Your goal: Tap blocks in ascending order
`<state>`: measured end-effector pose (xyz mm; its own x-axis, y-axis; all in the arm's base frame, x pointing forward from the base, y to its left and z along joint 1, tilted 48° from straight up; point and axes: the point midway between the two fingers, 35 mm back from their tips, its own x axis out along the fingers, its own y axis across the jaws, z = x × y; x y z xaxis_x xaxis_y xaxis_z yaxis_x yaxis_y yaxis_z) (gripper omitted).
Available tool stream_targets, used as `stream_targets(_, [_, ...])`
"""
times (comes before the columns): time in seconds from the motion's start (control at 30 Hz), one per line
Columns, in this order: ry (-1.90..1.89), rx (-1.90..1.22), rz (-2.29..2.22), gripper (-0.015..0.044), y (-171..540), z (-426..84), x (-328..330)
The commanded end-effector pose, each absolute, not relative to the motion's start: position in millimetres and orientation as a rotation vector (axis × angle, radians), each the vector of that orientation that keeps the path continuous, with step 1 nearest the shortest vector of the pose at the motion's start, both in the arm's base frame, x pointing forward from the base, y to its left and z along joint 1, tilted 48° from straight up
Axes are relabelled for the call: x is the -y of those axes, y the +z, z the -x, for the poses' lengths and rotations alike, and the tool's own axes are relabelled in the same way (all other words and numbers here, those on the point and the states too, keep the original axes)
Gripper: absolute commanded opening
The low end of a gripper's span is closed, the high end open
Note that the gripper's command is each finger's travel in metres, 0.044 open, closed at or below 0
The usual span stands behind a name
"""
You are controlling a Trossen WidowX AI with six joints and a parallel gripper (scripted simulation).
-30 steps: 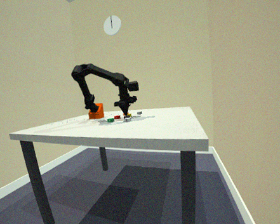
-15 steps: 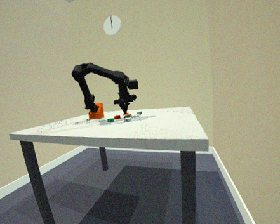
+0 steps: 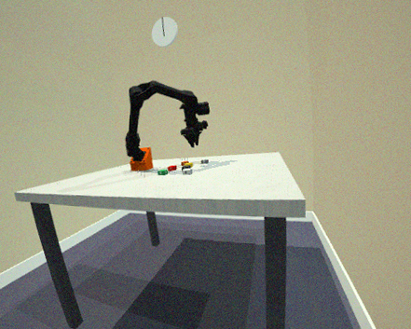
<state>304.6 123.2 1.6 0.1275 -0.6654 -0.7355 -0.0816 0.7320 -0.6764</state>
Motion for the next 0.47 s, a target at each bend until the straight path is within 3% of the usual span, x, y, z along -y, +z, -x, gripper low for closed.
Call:
stream_targets(0.0, [-0.495, -1.412, 0.673, 0.04, -34.4, -276.5, -174.1])
stream_targets(0.2, [-0.562, -1.392, 0.686, 0.04, -77.0, -229.0, -222.7])
stream_targets(0.43, [-0.568, -1.389, 0.688, 0.04, -80.2, -225.0, -225.6])
